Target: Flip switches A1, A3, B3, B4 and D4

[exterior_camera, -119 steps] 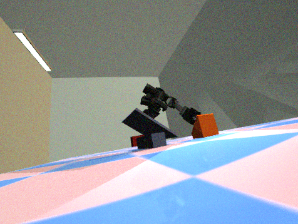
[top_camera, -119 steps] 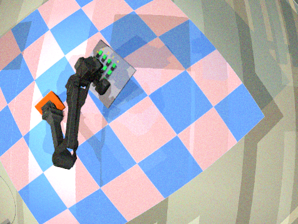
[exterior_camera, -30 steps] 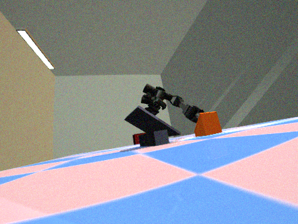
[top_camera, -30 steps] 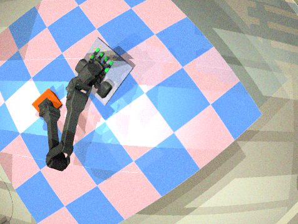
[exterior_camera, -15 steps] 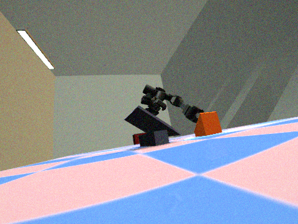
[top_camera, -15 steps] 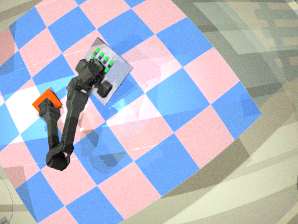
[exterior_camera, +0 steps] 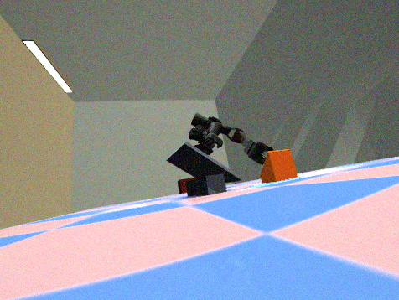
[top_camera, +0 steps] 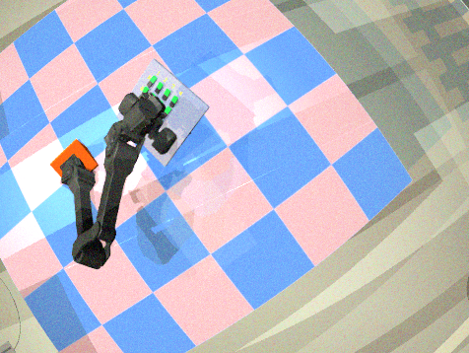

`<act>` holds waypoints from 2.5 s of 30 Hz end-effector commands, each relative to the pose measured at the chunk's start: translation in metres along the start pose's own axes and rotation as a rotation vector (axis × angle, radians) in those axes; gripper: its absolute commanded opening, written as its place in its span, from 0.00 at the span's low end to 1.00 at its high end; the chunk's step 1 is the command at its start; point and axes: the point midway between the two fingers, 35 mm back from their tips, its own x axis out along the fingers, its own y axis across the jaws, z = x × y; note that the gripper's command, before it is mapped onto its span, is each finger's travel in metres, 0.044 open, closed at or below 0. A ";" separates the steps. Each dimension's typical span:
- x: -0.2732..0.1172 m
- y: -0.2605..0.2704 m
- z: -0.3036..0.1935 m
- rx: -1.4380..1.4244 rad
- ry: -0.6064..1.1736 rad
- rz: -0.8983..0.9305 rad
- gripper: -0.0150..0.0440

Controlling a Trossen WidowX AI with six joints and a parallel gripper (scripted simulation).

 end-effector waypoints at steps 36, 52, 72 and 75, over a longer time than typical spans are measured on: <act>0.005 0.001 -0.001 -0.004 0.000 0.003 0.25; -0.031 0.004 0.003 0.000 0.023 0.013 0.25; -0.060 0.001 -0.060 -0.008 0.030 0.006 0.25; -0.060 0.001 -0.060 -0.008 0.030 0.006 0.25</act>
